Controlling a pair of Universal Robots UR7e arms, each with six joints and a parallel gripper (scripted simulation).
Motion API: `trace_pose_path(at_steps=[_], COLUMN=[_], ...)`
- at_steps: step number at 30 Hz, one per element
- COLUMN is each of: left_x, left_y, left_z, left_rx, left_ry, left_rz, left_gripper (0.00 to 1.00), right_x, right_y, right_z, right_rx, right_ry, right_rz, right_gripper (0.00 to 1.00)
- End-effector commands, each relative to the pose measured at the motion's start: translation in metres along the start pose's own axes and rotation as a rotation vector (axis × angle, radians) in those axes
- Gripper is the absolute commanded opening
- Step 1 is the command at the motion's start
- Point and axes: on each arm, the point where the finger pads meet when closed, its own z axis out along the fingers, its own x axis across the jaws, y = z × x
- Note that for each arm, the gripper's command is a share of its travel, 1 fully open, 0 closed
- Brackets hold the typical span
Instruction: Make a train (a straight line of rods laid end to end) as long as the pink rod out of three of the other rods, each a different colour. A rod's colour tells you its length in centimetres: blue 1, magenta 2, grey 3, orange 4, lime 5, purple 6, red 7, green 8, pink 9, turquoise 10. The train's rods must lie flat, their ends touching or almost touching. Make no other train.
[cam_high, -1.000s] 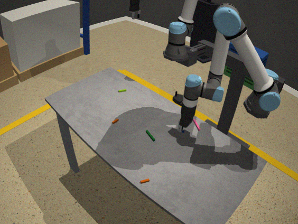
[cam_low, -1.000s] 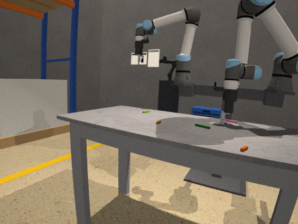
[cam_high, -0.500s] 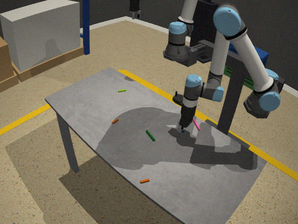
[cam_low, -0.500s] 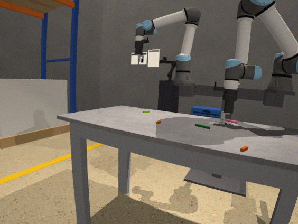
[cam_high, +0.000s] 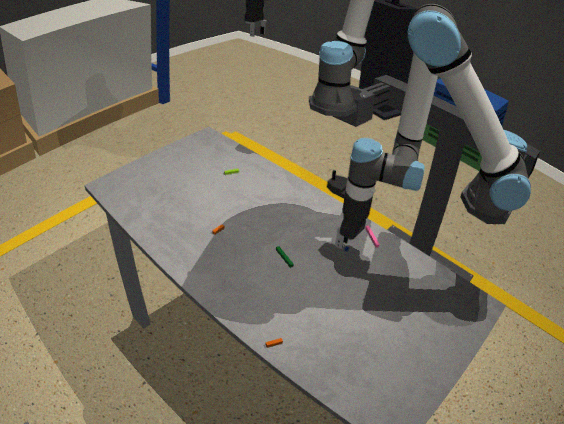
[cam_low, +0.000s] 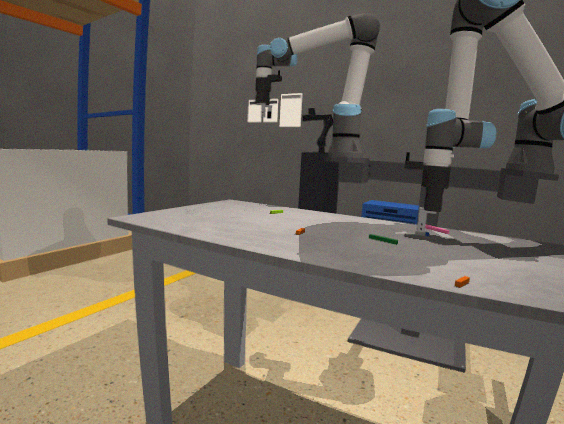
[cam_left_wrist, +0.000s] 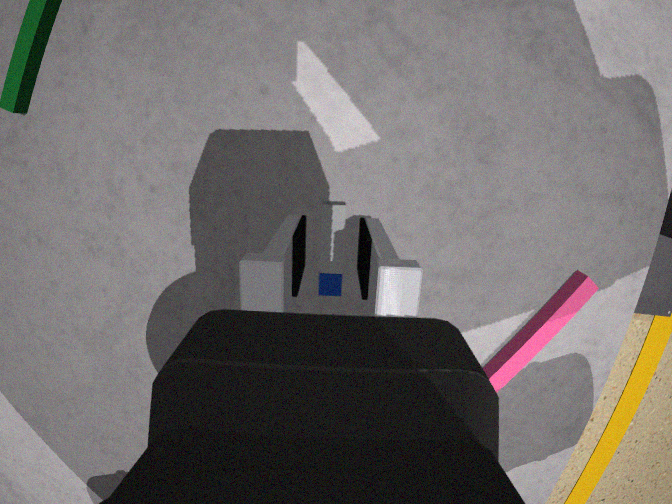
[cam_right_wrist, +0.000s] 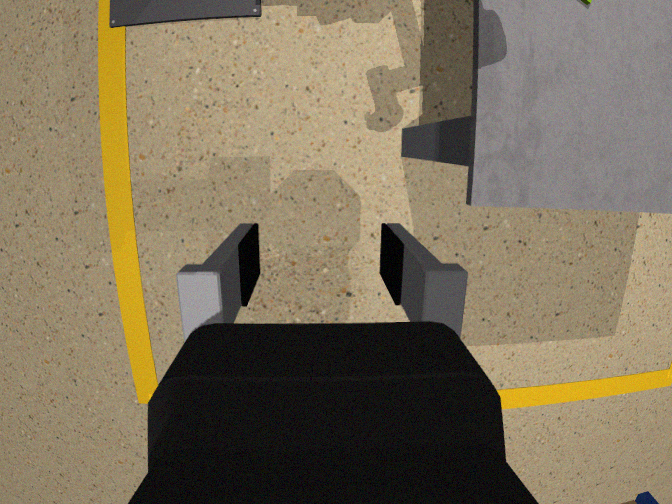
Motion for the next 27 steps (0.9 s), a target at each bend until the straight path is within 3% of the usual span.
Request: trace_pose_path(at_steps=[1,7,19,27], left_x=[0.0,0.0,0.0,0.0], left_y=[-0.001,-0.001,-0.001,-0.001], left_z=[-0.008,-0.023,-0.07,-0.081], left_rx=[0.002,0.002,0.002,0.003], left_ry=[-0.001,-0.001,-0.001,-0.001], left_rz=[0.0,0.0,0.0,0.0], left_gripper=[0.54,0.54,0.54,0.54], right_x=[0.0,0.0,0.0,0.0], right_y=[0.001,0.001,0.001,0.001], right_z=[-0.001,-0.001,-0.001,-0.001], right_rx=[-0.002,-0.002,-0.002,-0.002], right_ry=[0.001,0.001,0.001,0.001], right_rz=[0.0,0.0,0.0,0.0], right_gripper=[1.0,1.0,1.0,1.0])
